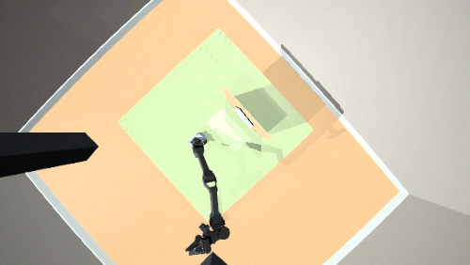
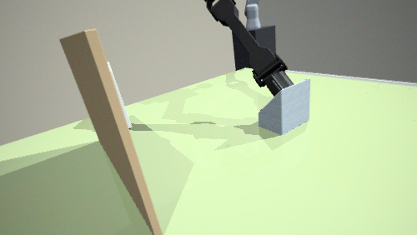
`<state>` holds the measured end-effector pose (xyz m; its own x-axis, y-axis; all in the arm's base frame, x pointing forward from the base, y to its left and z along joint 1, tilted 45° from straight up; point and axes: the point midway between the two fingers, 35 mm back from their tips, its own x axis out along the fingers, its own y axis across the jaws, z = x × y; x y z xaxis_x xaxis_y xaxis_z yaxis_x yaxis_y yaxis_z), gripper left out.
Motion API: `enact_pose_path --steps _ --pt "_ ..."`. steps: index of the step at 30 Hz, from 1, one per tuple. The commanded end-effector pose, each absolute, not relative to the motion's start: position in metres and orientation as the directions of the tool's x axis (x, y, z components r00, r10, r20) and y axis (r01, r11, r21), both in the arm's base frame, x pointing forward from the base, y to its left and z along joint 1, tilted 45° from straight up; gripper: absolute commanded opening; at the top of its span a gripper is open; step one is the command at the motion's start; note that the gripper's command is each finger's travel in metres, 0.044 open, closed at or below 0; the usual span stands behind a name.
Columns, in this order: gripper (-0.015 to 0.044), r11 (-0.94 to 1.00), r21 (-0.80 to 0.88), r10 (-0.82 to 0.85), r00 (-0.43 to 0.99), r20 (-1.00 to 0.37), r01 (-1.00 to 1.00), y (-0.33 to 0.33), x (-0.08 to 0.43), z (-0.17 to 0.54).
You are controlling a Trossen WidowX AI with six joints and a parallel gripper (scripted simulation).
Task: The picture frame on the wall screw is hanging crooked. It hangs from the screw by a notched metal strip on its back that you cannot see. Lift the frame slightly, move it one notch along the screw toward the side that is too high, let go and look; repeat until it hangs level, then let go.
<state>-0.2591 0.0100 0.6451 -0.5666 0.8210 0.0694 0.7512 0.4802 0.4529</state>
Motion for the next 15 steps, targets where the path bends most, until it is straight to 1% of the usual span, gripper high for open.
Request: enact_pose_path --steps 1,5,6,11,15 --pt "0.0374 0.484 0.456 0.816 -0.573 0.073 0.747 0.008 -0.259 0.645" --pt "0.0269 0.552 0.521 0.698 -0.702 0.137 0.651 -0.023 -0.250 0.650" --pt "0.0260 0.568 0.540 0.657 -0.737 0.156 0.621 -0.033 -0.247 0.651" --pt "0.0260 0.621 0.629 0.415 -0.877 0.241 0.467 -0.079 -0.226 0.650" --pt "0.0260 0.630 0.694 0.188 -0.936 0.298 0.348 -0.113 -0.204 0.644"
